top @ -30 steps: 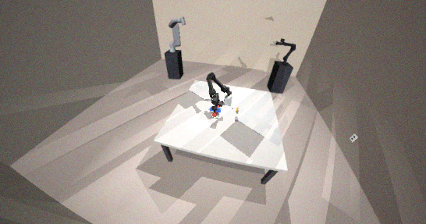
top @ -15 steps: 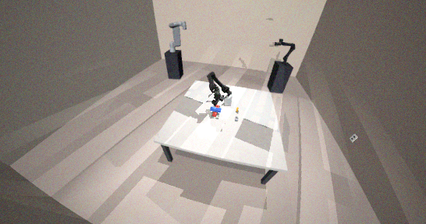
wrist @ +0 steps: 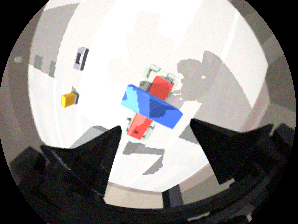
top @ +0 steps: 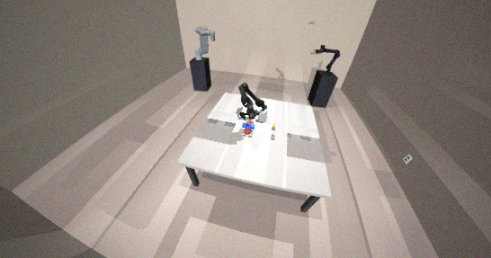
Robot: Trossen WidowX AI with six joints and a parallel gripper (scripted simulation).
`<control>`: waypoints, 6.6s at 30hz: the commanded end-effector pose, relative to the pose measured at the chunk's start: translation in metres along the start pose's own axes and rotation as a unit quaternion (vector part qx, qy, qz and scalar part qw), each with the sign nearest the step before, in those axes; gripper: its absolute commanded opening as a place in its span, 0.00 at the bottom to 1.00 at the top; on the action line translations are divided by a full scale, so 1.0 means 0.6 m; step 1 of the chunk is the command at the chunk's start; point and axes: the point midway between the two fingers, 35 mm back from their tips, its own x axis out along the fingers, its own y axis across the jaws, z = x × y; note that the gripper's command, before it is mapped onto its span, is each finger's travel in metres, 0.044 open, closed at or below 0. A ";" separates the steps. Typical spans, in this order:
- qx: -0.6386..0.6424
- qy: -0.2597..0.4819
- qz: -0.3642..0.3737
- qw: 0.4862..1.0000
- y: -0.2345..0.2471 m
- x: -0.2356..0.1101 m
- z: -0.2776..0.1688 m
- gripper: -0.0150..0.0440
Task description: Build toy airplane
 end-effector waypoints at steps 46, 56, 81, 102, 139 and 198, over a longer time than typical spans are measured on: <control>0.338 -0.001 0.006 0.941 0.466 0.098 0.075 1.00; 0.338 -0.001 0.005 0.941 0.467 0.133 0.076 1.00; 0.338 -0.001 0.004 0.941 0.466 0.201 0.075 1.00; 0.338 -0.001 0.004 0.941 0.466 0.207 0.074 0.34; 0.339 0.001 0.011 0.941 0.469 0.082 0.089 0.25; 0.305 -0.011 0.041 0.951 0.264 0.011 0.045 0.25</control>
